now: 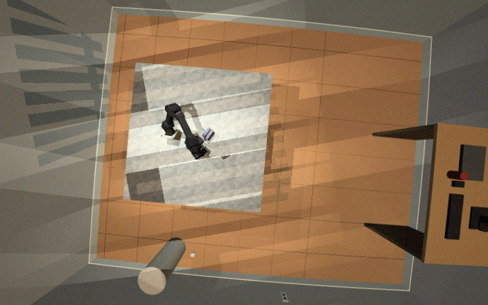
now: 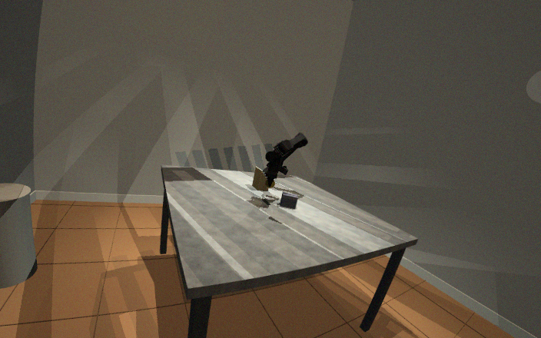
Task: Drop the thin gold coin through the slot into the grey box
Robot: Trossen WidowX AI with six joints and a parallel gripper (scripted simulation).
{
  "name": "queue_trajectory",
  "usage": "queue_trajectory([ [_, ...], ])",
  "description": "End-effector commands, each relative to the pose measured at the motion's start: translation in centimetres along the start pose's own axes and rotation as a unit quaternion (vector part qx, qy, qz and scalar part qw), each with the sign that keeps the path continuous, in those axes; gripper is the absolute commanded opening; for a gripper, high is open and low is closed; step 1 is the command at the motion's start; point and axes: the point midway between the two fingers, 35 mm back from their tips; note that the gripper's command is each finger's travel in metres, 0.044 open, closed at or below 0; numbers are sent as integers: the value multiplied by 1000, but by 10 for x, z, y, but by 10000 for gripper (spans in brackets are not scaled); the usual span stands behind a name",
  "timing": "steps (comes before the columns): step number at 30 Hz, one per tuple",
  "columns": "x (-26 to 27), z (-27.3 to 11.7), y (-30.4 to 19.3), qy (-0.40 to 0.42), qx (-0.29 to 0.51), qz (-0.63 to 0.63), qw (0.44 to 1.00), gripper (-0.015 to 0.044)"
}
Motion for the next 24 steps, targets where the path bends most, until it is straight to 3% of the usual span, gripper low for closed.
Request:
queue_trajectory([
  [1,0,0,0,2,1,-25,1000,0],
  [24,0,-1,43,0,6,-22,1000,0],
])
Point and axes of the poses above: the point midway between the two fingers, 35 mm back from their tips, its own z axis out along the fingers, its own x axis across the jaws, y = z × x, and after that the axes turned 3 degrees about -z, right-handed
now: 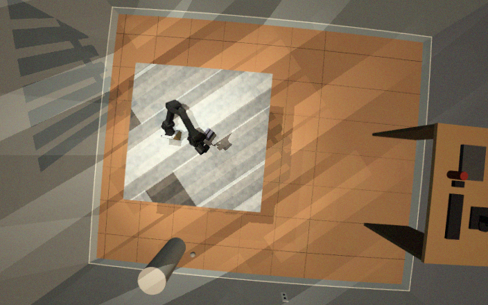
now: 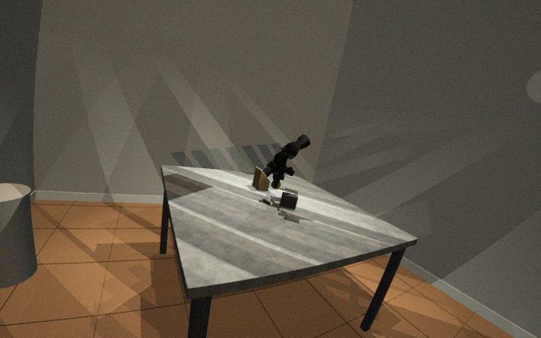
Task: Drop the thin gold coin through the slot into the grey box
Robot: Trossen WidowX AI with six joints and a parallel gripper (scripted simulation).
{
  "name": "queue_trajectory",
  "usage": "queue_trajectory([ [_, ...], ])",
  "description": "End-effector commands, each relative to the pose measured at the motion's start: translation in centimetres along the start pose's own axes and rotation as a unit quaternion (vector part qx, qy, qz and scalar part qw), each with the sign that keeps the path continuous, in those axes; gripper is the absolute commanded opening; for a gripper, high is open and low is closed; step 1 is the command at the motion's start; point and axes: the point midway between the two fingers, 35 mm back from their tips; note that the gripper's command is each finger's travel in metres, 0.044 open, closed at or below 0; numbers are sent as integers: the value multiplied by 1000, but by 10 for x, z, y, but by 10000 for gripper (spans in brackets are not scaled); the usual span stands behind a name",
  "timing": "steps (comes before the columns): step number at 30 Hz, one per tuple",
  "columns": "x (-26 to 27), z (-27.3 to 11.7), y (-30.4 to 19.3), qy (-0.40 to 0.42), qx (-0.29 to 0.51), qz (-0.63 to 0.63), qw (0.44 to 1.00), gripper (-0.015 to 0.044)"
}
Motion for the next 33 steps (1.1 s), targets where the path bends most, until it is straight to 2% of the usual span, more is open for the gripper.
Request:
queue_trajectory([
  [1,0,-1,10,-1,-1,0,1000,0],
  [33,13,-1,90,1,-7,-2,1000,0],
])
Point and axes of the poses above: the point midway between the two fingers, 35 mm back from their tips, its own z axis out along the fingers, its own x axis across the jaws, y = z × x, and after that the axes turned 3 degrees about -z, right-handed
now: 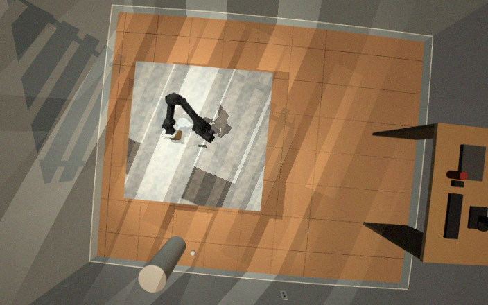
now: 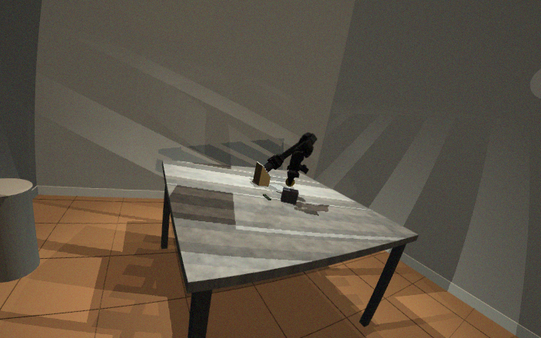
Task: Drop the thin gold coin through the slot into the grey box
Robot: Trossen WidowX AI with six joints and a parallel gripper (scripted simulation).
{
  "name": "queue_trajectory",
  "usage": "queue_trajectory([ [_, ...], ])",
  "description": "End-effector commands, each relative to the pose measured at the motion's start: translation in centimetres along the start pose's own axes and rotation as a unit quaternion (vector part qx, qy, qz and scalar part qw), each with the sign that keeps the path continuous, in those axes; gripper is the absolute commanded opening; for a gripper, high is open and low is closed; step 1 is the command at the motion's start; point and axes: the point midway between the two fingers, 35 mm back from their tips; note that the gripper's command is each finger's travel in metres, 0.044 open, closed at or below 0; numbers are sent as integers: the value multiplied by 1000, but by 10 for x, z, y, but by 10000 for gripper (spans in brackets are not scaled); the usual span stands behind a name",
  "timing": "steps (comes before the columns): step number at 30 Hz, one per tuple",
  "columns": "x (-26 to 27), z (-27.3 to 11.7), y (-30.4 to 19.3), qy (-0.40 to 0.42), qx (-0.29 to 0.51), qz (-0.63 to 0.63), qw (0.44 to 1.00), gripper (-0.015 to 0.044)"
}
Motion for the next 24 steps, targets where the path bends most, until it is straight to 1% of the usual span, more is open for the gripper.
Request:
queue_trajectory([
  [1,3,0,11,0,-3,-1,1000,0],
  [5,5,0,17,1,-4,-1,1000,0],
  [9,3,1,12,1,-2,-1,1000,0],
  [24,4,0,17,1,-2,0,1000,0],
])
Point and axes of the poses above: the point midway between the two fingers, 35 mm back from their tips, its own z axis out along the fingers, its own x axis across the jaws, y = z × x, and after that the axes turned 3 degrees about -z, right-handed
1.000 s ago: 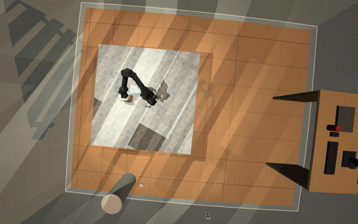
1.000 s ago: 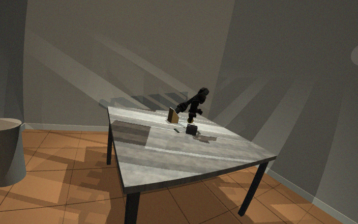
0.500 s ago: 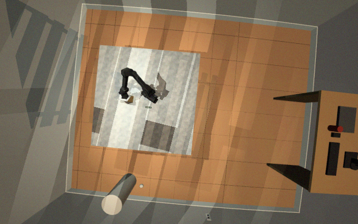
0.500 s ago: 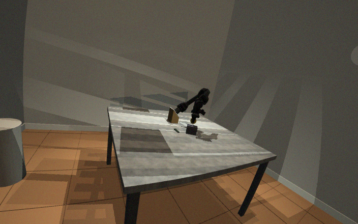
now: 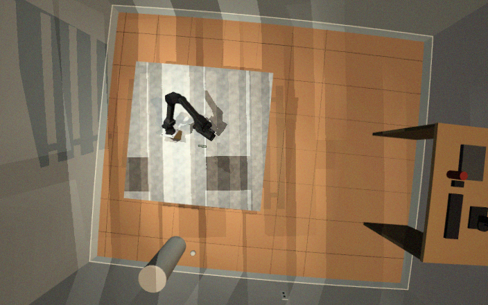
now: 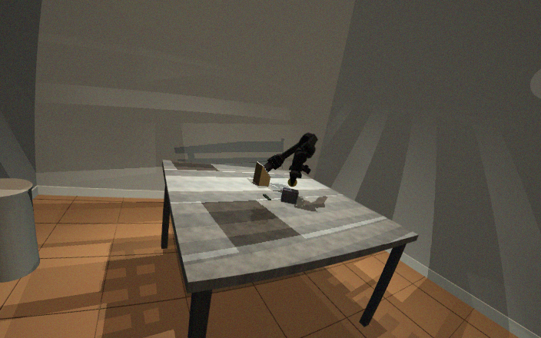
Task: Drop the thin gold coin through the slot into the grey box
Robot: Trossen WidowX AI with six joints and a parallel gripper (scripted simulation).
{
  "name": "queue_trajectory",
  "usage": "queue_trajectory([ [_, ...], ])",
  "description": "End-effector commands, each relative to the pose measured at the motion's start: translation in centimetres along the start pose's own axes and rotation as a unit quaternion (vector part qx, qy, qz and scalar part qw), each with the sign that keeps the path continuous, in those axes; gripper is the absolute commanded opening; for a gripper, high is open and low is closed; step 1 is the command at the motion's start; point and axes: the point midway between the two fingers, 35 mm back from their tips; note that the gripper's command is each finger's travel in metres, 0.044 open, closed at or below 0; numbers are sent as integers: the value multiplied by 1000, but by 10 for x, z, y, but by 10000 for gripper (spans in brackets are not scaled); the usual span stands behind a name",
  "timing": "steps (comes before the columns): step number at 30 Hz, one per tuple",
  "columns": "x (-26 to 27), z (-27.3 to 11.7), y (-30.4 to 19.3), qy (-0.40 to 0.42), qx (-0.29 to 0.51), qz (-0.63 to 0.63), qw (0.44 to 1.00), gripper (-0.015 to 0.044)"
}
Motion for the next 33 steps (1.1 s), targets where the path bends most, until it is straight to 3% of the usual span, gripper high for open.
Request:
queue_trajectory([
  [1,1,0,3,1,0,3,1000,0],
  [33,2,10,4,0,1,2,1000,0],
])
Point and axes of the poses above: the point midway between the two fingers, 35 mm back from their tips, its own z axis out along the fingers, its own x axis across the jaws, y = z × x, and after that the axes turned 3 degrees about -z, right-handed
